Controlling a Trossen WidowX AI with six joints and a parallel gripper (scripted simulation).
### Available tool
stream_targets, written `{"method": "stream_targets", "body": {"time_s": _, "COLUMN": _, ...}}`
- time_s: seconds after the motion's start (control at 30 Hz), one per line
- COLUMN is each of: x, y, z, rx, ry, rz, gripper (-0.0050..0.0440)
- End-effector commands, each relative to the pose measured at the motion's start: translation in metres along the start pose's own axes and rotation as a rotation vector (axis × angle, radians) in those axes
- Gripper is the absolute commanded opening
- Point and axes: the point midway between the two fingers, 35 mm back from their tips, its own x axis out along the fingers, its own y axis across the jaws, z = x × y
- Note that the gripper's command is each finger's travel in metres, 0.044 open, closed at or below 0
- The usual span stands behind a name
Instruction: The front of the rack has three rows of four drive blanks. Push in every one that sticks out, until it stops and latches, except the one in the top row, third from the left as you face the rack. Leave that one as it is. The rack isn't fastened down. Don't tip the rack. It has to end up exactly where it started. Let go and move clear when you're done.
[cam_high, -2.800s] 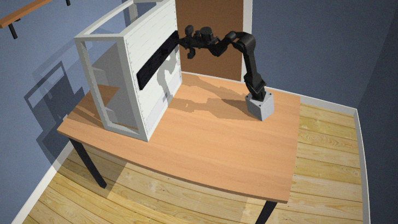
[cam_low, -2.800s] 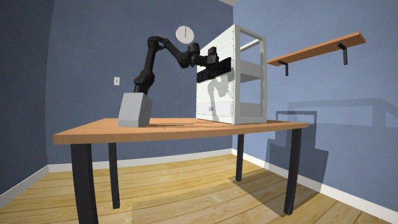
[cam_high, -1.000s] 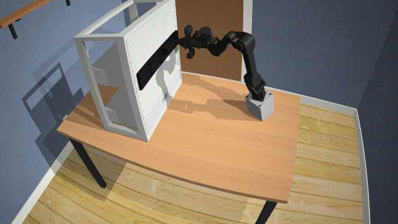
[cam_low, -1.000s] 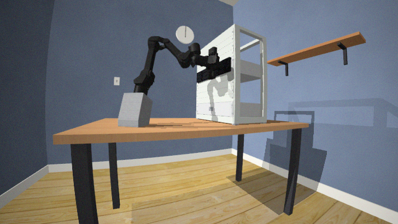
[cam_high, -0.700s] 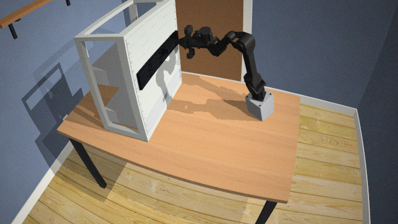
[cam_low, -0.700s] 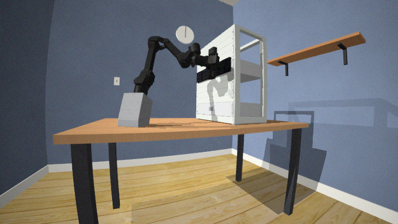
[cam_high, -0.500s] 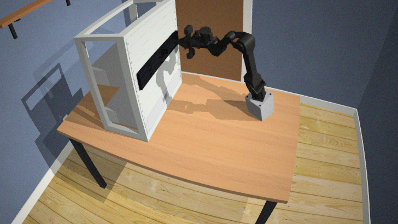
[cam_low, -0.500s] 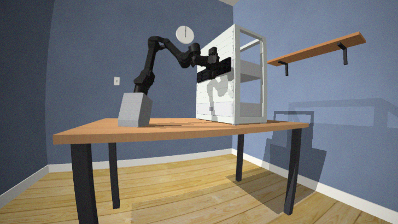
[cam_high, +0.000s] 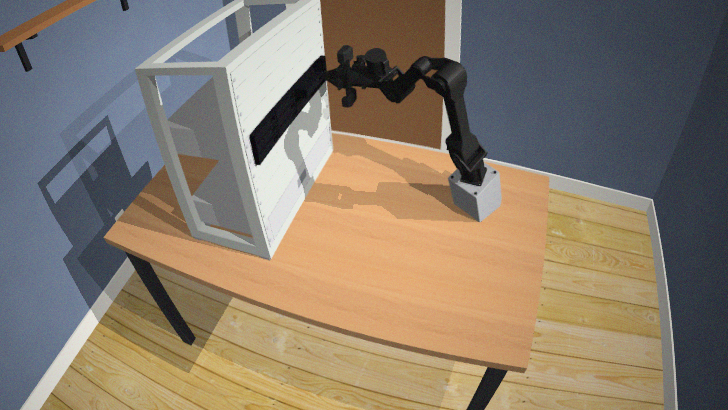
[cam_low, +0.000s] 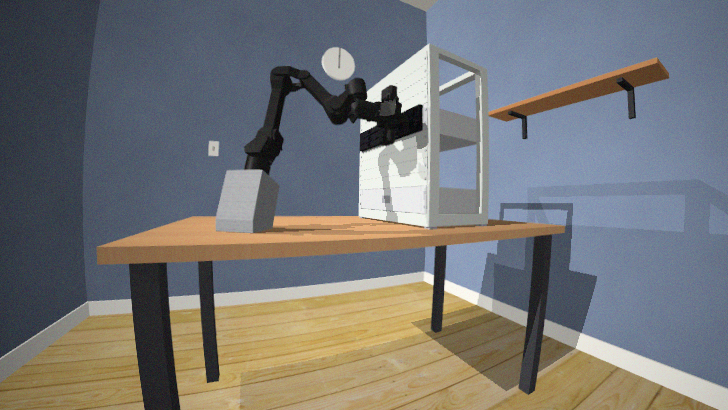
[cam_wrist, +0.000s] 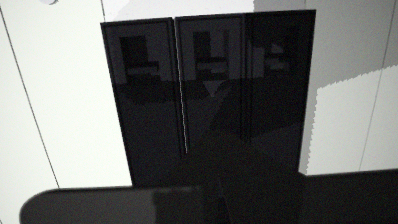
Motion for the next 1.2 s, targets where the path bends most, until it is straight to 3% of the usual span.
{"method": "stream_targets", "body": {"time_s": 0.0, "x": -0.017, "y": 0.011, "z": -0.002, "rx": -0.015, "ry": -0.002, "rz": 0.028, "gripper": 0.0}}
{"method": "stream_targets", "body": {"time_s": 0.33, "x": -0.071, "y": 0.01, "z": -0.002, "rx": -0.015, "ry": -0.002, "rz": 0.028, "gripper": 0.0}}
{"method": "stream_targets", "body": {"time_s": 1.17, "x": -0.075, "y": 0.01, "z": -0.002, "rx": -0.015, "ry": -0.002, "rz": 0.028, "gripper": 0.0}}
